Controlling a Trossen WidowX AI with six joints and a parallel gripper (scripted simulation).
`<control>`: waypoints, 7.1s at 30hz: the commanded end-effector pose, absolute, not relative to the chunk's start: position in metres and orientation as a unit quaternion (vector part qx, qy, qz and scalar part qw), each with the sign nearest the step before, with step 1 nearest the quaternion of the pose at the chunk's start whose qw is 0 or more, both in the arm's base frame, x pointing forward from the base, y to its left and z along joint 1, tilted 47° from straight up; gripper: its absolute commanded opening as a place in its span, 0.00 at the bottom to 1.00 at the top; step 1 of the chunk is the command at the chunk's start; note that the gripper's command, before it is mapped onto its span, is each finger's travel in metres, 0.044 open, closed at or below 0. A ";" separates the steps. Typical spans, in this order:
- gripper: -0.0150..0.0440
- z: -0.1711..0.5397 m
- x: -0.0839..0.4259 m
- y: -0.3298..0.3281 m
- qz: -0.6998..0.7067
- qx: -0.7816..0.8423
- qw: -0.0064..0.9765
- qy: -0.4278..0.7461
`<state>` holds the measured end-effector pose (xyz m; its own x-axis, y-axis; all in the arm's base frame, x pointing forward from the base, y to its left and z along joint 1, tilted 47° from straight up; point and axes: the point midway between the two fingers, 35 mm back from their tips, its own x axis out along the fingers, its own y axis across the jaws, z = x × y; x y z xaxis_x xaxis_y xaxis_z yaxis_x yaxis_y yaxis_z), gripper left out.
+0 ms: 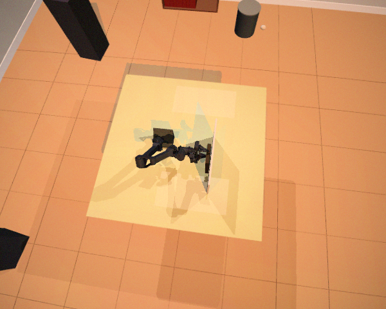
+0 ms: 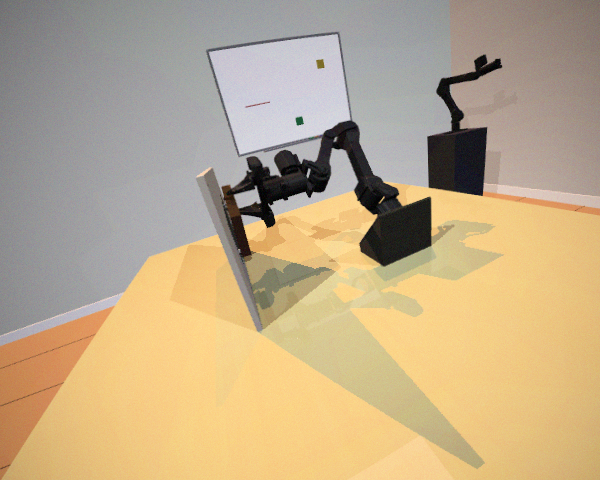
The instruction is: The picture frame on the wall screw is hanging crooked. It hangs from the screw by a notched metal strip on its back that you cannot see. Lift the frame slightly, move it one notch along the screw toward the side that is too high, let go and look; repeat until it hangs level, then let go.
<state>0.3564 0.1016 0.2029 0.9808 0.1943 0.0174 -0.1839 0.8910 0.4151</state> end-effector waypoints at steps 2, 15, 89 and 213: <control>0.69 0.204 0.356 0.102 0.100 0.215 0.971 0.012; 0.69 0.204 0.356 0.103 0.100 0.215 0.971 0.012; 0.25 0.207 0.355 0.108 0.100 0.215 0.971 0.012; 0.25 0.211 0.357 0.098 0.094 0.325 0.941 0.024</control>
